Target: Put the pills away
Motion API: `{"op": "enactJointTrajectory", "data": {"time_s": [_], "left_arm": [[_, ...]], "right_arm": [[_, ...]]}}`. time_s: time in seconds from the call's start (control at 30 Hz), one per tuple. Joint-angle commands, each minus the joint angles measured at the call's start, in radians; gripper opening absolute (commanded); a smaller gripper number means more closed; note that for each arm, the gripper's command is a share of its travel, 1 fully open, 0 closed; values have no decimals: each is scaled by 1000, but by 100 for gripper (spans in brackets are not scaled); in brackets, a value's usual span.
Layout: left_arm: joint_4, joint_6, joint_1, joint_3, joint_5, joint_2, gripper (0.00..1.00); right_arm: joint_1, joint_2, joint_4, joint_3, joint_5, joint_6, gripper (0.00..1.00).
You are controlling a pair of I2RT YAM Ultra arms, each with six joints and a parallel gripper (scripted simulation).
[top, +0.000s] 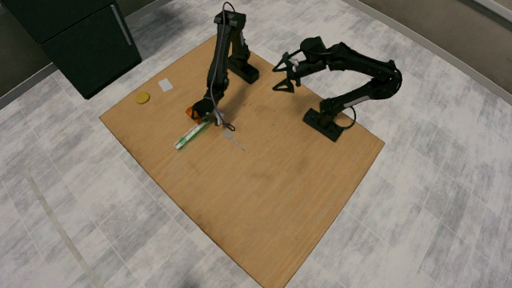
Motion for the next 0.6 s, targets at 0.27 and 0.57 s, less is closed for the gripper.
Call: {"op": "enactJointTrajectory", "data": {"time_s": [0.27,0.57], "left_arm": [[8,-2,-3,31,-1,4,100],[8,-2,-3,31,-1,4,100]], "right_arm": [[30,23,-37,44,65,15,36],[24,24,-40,47,66,17,36]]}}
